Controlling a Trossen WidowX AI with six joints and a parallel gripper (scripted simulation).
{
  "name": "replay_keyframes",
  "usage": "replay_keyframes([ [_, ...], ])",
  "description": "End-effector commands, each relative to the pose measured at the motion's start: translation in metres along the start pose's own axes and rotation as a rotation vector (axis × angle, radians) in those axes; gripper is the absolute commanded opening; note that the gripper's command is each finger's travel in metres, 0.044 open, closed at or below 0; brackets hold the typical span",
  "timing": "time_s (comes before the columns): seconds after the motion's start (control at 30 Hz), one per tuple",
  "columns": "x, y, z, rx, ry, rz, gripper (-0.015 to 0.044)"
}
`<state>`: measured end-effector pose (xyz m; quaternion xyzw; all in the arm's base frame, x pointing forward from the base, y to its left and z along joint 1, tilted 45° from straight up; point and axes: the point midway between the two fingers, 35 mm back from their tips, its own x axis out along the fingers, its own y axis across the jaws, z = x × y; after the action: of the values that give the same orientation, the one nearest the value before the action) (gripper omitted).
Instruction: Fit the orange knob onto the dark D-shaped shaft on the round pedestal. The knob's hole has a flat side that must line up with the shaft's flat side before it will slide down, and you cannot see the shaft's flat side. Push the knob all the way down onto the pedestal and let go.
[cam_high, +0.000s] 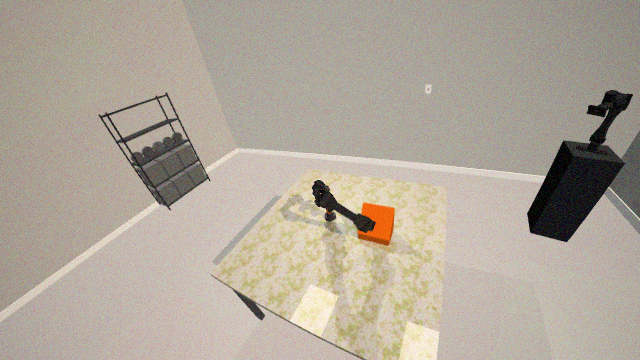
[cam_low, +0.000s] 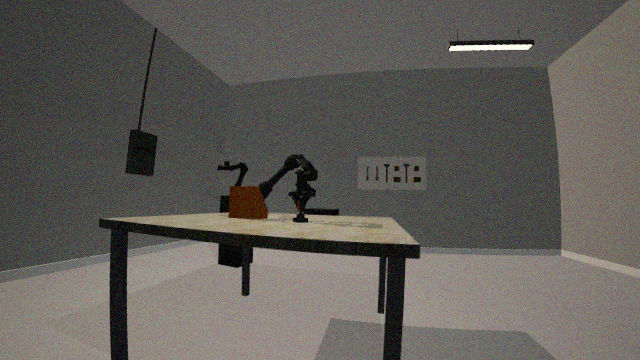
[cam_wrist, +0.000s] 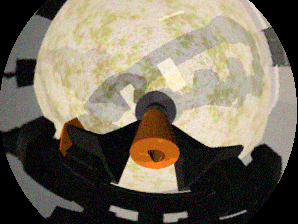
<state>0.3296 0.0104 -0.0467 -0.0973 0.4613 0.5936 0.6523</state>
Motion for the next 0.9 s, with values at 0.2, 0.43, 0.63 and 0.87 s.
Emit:
replay_keyframes([
  [0.2, 0.006, 0.0, 0.0, 0.02, -0.006, 0.0, 0.0],
  [0.43, 0.011, 0.0, 0.001, 0.069, -0.006, 0.0, 0.0],
  [0.63, 0.015, 0.0, 0.001, 0.054, -0.006, 0.0, 0.0],
  [0.87, 0.013, 0.0, 0.0, 0.059, 0.0, 0.001, 0.0],
])
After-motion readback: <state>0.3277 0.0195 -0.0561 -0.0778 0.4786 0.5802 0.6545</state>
